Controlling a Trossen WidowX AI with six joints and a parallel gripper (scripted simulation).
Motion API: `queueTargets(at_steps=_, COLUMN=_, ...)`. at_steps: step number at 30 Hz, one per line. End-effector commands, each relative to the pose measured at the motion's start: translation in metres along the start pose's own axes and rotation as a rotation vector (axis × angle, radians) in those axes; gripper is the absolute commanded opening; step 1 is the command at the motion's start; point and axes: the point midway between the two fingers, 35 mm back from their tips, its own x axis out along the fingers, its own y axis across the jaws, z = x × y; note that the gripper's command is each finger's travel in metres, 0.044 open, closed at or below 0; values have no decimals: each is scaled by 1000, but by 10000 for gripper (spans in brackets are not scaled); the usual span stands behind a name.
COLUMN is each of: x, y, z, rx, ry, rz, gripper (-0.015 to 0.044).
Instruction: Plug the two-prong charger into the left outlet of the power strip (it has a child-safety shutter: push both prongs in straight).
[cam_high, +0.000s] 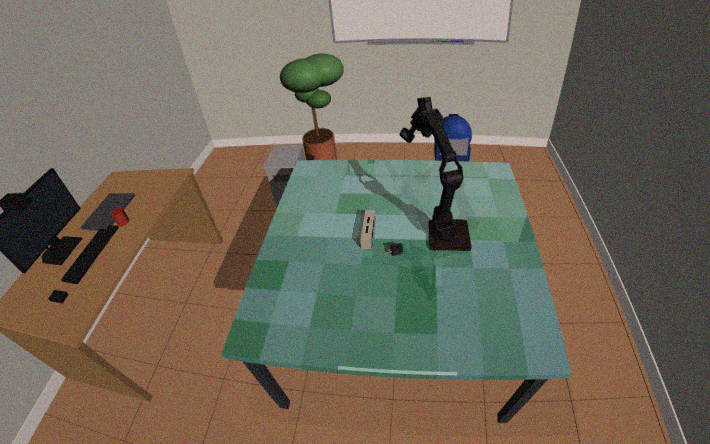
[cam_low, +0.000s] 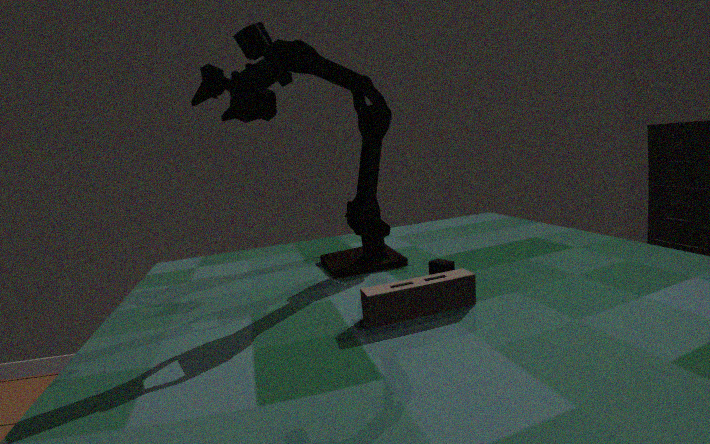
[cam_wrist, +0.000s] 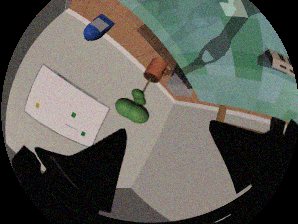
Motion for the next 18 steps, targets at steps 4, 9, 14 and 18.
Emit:
queueTargets(at_steps=4, x=5, y=-11, z=-1, rx=-50, ry=-2, rz=-33, gripper=440)
queueTargets(at_steps=9, x=15, y=-33, z=-2, rx=-152, ry=-1, rz=-99, gripper=440)
queueTargets(at_steps=14, x=24, y=-55, z=-4, rx=-257, ry=2, rz=-164, gripper=440)
queueTargets(at_steps=18, x=30, y=-74, z=-4, rx=-343, ry=8, rz=-216, gripper=440)
